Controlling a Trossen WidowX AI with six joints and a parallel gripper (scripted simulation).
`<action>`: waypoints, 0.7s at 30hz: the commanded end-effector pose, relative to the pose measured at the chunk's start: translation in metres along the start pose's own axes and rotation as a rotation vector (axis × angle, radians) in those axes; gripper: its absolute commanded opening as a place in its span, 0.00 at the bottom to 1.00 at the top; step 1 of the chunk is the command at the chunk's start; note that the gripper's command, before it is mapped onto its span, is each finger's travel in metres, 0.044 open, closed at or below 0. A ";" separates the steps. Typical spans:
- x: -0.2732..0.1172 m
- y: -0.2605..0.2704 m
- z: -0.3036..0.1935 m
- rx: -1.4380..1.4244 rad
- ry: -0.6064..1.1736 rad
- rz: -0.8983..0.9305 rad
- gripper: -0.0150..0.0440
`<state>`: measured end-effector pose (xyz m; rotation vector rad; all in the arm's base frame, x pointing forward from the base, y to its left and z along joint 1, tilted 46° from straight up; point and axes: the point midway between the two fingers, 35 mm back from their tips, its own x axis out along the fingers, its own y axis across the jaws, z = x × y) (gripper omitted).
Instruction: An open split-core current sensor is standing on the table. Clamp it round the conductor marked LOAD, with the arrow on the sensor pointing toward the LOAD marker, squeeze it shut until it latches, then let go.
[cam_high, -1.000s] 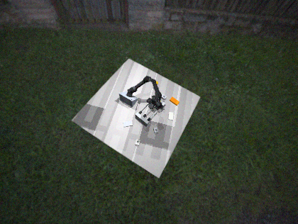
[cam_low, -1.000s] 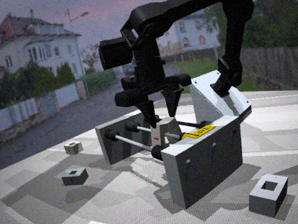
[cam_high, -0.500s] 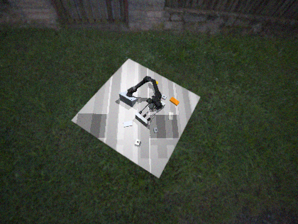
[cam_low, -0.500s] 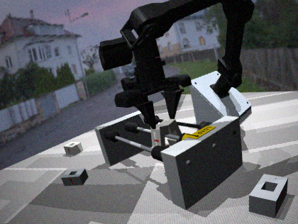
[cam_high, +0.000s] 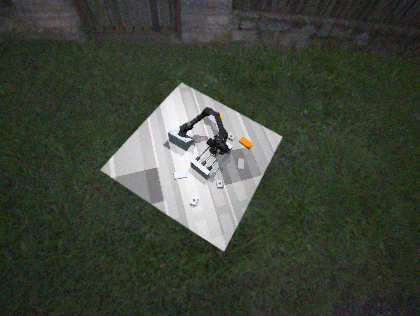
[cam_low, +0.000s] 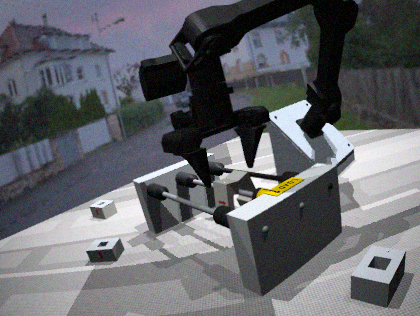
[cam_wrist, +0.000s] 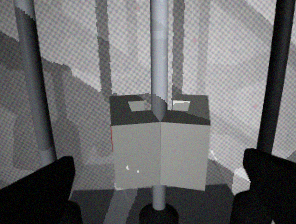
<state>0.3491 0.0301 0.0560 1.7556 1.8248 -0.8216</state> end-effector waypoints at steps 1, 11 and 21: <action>0.030 0.000 0.000 0.007 0.007 -0.060 1.00; 0.039 0.000 0.000 0.007 0.008 -0.066 1.00; 0.055 -0.001 0.000 0.007 0.008 -0.066 1.00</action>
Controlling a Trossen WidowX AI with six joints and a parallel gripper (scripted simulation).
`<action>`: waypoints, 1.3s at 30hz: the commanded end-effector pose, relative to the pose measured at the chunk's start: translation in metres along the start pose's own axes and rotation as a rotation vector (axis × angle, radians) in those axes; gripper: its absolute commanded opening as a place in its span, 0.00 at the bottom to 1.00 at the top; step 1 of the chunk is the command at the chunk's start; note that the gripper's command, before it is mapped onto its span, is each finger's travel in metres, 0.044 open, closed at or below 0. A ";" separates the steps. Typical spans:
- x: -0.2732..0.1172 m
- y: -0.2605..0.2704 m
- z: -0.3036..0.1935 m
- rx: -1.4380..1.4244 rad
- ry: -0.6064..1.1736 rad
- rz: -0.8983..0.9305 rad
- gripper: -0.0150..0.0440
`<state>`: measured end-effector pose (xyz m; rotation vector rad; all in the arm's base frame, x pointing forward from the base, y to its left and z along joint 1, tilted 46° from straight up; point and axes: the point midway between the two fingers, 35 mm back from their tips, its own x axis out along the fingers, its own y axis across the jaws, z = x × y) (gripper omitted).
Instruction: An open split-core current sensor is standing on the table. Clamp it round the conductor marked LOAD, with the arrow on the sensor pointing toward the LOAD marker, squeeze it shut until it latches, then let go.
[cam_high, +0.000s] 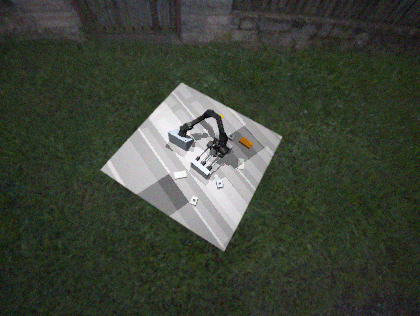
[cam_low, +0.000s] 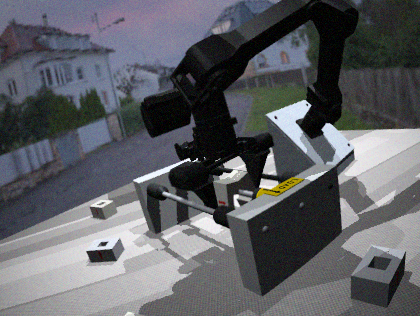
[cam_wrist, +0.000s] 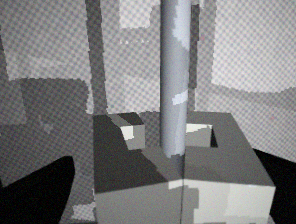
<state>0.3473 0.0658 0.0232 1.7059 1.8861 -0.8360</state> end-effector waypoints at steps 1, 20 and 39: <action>0.008 -0.002 0.001 0.014 0.007 -0.007 1.00; 0.012 -0.001 0.000 0.000 0.001 -0.002 0.86; 0.012 -0.001 0.000 0.000 0.001 -0.002 0.38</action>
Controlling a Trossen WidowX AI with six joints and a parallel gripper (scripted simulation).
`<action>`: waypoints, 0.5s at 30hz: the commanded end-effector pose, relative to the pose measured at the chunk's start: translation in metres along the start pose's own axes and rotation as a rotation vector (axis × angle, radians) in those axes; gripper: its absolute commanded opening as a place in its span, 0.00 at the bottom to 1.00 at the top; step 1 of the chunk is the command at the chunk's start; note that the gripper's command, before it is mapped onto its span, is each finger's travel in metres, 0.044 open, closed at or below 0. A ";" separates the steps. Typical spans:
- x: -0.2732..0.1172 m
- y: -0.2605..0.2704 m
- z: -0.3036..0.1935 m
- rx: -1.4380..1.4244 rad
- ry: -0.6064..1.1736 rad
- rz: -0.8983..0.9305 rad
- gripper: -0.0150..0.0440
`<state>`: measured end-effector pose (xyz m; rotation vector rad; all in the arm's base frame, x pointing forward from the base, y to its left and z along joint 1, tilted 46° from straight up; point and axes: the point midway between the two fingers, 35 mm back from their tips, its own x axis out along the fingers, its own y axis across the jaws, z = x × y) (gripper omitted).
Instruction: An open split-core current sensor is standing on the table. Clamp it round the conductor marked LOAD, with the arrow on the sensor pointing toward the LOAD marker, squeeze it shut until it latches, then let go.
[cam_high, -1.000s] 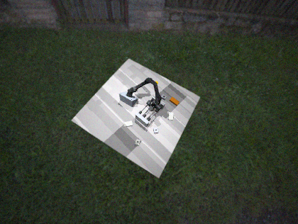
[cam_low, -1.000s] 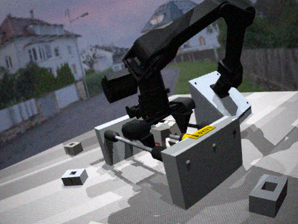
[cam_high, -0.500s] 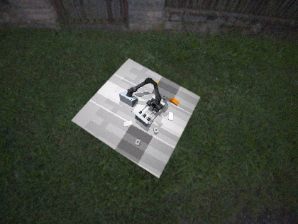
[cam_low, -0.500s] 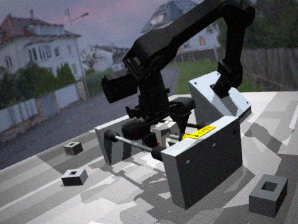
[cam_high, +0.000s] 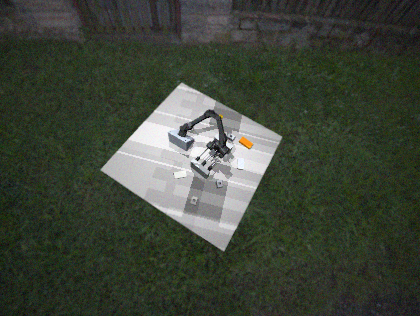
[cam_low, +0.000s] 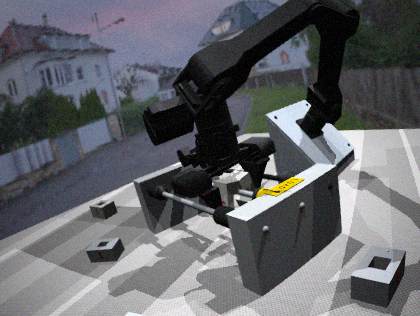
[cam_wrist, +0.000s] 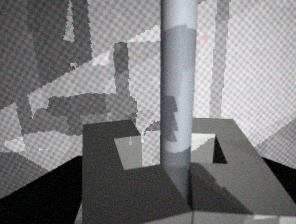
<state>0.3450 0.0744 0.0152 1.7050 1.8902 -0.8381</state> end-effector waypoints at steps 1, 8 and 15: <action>0.000 0.000 0.000 -0.001 0.000 0.001 0.34; 0.000 0.000 0.000 -0.001 0.000 0.001 0.25; 0.000 0.000 0.000 -0.001 0.000 0.001 0.25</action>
